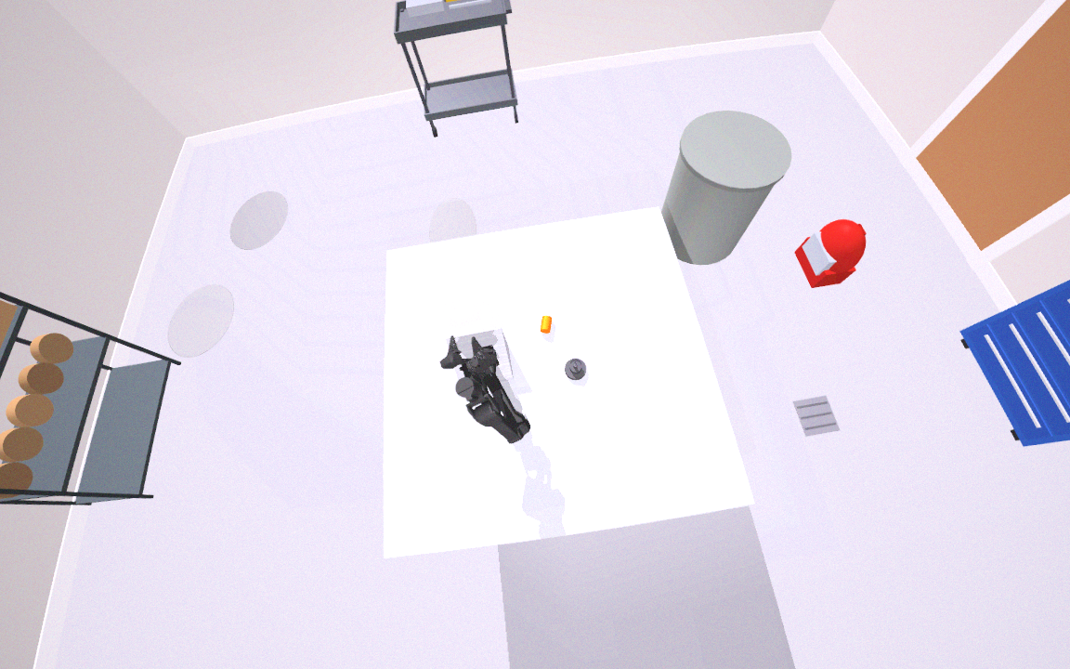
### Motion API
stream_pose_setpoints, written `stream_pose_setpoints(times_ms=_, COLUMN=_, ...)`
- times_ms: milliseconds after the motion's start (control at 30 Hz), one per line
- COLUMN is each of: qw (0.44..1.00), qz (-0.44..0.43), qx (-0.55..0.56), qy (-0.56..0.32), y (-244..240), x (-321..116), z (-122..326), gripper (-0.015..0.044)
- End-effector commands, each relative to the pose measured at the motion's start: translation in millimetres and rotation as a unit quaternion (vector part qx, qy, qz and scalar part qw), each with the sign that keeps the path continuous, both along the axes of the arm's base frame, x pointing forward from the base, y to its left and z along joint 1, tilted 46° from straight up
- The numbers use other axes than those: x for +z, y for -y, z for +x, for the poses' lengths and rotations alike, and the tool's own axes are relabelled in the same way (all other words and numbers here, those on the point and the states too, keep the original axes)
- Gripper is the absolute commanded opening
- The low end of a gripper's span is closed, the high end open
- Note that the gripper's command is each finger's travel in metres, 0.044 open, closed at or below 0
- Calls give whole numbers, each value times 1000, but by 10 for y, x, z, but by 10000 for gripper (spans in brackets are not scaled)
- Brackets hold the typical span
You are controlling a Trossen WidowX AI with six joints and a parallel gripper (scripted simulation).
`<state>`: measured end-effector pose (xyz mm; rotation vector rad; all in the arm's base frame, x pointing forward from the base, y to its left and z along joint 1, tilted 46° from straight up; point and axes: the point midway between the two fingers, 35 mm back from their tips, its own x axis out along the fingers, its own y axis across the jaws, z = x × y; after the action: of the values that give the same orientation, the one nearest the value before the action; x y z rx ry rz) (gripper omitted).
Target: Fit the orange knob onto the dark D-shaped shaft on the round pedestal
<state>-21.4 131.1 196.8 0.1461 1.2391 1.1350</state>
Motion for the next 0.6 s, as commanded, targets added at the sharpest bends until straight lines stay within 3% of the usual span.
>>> stream_pose_setpoints(times_ms=0, qw=1000, qz=-2, qx=-1, qy=3, y=-10, x=-1, z=7, gripper=426)
stream_pose_setpoints(times_ms=300, qw=978, qz=-136, qx=-37, qy=151, y=-492, x=-171, z=448, gripper=440)
stream_pose_setpoints(times_ms=567, qw=931, qz=-290, qx=-38, qy=216, y=-812, x=-555, z=1032, gripper=440)
